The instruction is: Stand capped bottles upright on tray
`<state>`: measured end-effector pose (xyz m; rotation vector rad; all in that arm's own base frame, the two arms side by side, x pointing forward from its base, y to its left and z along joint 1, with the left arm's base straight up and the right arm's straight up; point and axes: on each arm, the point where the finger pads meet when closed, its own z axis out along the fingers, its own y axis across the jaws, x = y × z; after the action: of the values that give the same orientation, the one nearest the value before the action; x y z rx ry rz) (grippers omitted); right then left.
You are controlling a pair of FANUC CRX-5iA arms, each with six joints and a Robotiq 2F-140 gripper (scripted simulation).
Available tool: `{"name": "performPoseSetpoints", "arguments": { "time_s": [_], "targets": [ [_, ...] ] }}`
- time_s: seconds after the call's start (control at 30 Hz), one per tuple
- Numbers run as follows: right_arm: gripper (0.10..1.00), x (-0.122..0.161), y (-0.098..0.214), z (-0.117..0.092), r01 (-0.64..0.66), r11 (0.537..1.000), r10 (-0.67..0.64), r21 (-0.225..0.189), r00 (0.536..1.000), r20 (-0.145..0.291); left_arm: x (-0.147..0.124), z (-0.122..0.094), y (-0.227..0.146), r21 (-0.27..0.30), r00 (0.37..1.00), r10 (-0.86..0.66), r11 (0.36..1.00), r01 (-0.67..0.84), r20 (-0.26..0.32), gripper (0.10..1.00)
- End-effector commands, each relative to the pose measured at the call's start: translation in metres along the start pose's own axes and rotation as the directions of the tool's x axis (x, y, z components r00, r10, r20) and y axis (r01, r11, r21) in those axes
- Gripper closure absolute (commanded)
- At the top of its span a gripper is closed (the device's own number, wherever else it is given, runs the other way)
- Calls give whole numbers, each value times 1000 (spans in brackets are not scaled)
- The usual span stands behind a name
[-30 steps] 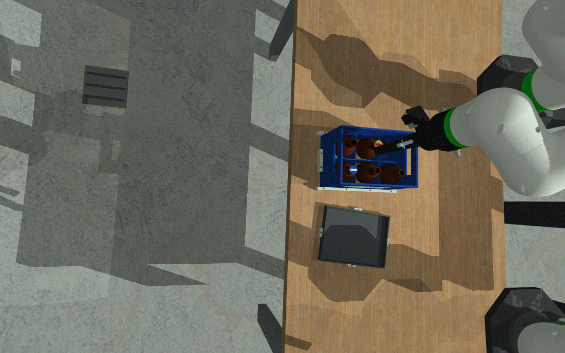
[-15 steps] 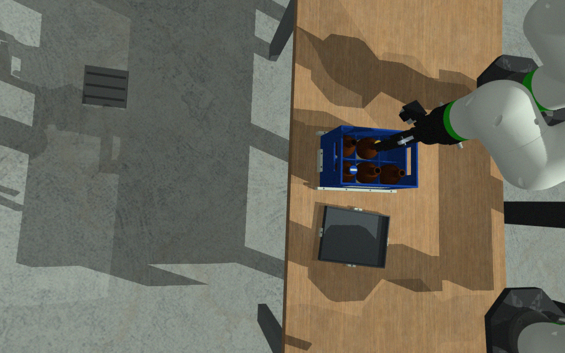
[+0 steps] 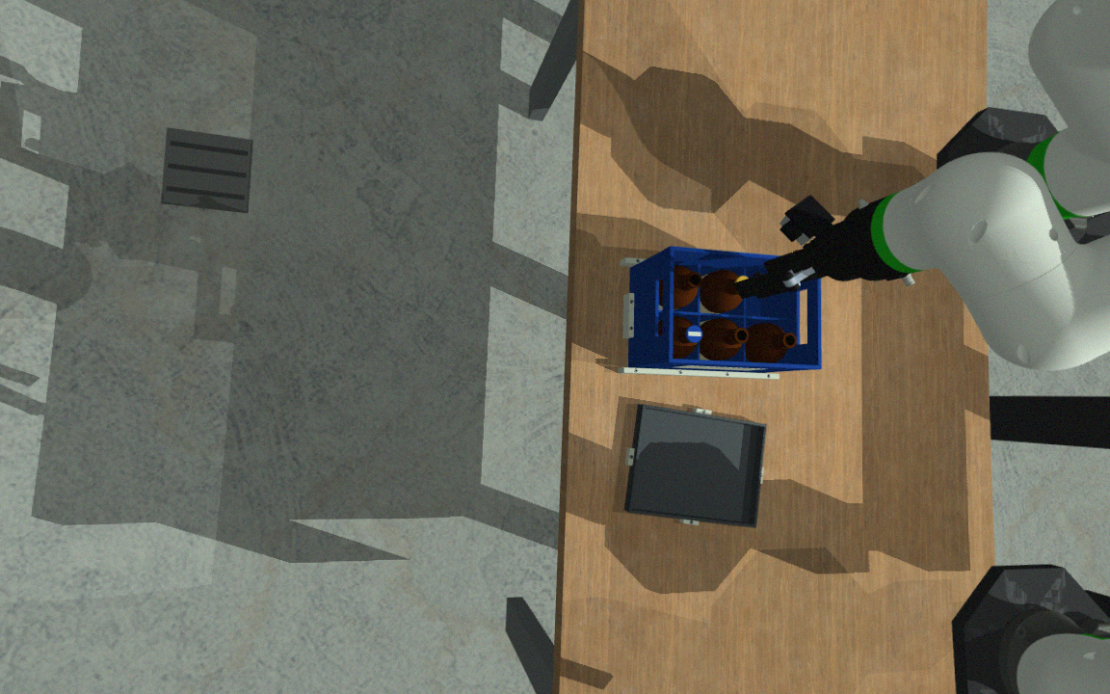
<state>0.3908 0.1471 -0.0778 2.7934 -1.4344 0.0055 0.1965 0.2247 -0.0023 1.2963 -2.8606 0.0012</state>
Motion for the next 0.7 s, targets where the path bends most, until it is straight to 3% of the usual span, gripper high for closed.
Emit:
{"name": "performPoseSetpoints", "arguments": {
  "time_s": [0.0, 0.67],
  "targets": [
    [656, 1, 0, -1, 40, 999, -40, 1, 999, 2, -1, 0, 0, 0, 1000, 0, 1000, 0, 1, 98],
    [656, 1, 0, 3, 147, 989, -147, 1, 989, 2, -1, 0, 0, 0, 1000, 0, 1000, 0, 1, 98]
  ]
}}
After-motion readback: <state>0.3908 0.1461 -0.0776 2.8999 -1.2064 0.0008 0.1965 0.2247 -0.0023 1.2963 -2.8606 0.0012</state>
